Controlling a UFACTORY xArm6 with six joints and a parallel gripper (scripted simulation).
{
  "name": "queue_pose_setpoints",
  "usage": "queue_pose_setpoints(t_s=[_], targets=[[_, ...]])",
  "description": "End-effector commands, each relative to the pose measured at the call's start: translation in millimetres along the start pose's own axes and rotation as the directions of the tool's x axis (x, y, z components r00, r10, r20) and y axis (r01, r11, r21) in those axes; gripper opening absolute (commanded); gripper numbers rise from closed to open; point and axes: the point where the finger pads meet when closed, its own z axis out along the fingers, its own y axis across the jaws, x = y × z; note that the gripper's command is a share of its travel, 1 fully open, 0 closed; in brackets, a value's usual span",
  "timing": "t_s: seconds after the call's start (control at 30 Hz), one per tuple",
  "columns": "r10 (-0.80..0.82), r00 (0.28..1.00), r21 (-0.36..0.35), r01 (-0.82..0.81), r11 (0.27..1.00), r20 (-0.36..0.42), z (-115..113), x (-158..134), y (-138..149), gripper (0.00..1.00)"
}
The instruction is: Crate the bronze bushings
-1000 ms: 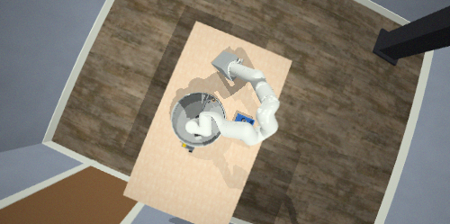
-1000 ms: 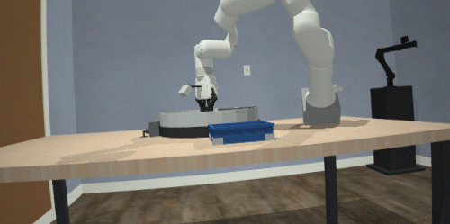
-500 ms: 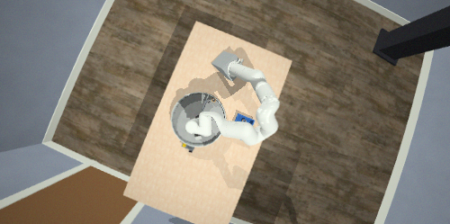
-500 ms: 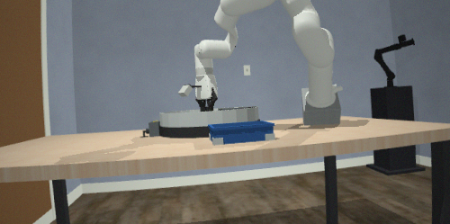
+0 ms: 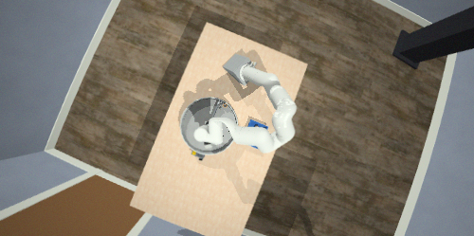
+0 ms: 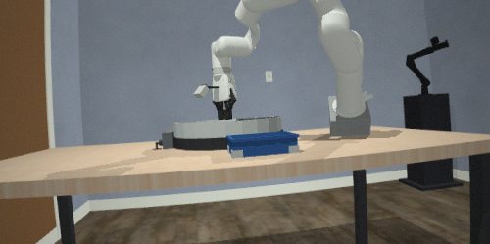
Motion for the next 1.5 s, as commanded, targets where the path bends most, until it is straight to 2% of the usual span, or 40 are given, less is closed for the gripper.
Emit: queue_pose_setpoints(t_s=[0.0, 0.23, 1.47], targets=[[-0.001, 1.000, -0.002, 0.001, 1.000, -0.001, -18.1, 0.8, 0.6, 0.41], [-0.001, 1.000, -0.002, 0.001, 1.000, -0.001, -29.0, 0.8, 0.6, 0.41], [-0.001, 1.000, -0.002, 0.001, 1.000, -0.001, -29.1, 0.8, 0.6, 0.41]])
